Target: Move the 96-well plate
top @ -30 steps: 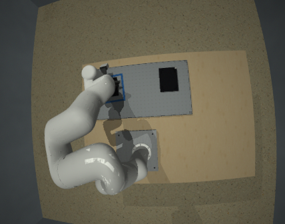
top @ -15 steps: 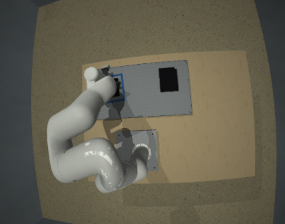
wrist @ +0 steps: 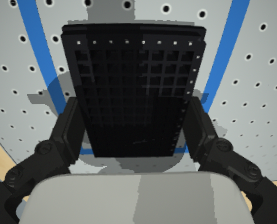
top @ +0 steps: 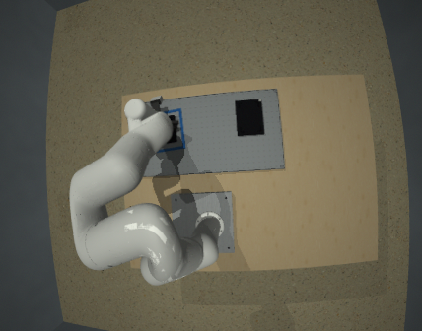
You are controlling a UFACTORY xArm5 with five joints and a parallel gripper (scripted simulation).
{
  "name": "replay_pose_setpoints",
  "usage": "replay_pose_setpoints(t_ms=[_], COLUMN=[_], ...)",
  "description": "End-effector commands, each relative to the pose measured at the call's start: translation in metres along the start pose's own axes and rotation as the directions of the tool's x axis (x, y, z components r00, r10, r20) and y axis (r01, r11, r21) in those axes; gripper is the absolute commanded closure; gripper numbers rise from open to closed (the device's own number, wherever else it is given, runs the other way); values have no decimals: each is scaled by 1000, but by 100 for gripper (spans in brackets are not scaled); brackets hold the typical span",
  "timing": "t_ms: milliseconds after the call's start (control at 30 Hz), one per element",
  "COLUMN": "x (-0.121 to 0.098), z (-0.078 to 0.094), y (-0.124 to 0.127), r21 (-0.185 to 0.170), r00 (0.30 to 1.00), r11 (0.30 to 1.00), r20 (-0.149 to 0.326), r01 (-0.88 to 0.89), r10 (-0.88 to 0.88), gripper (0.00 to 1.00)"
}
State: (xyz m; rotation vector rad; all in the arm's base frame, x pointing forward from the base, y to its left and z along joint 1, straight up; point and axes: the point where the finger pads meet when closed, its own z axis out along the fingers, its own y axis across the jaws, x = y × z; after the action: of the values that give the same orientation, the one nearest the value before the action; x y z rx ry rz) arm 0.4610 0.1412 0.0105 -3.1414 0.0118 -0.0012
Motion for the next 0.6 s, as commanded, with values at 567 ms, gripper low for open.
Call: replay_pose_setpoints(t_ms=[567], x=[1], z=[1], y=[0], r21=[1], r00=[1000], r11=[1000], r20=[-4], r01=[0], r10=[0], gripper=[100])
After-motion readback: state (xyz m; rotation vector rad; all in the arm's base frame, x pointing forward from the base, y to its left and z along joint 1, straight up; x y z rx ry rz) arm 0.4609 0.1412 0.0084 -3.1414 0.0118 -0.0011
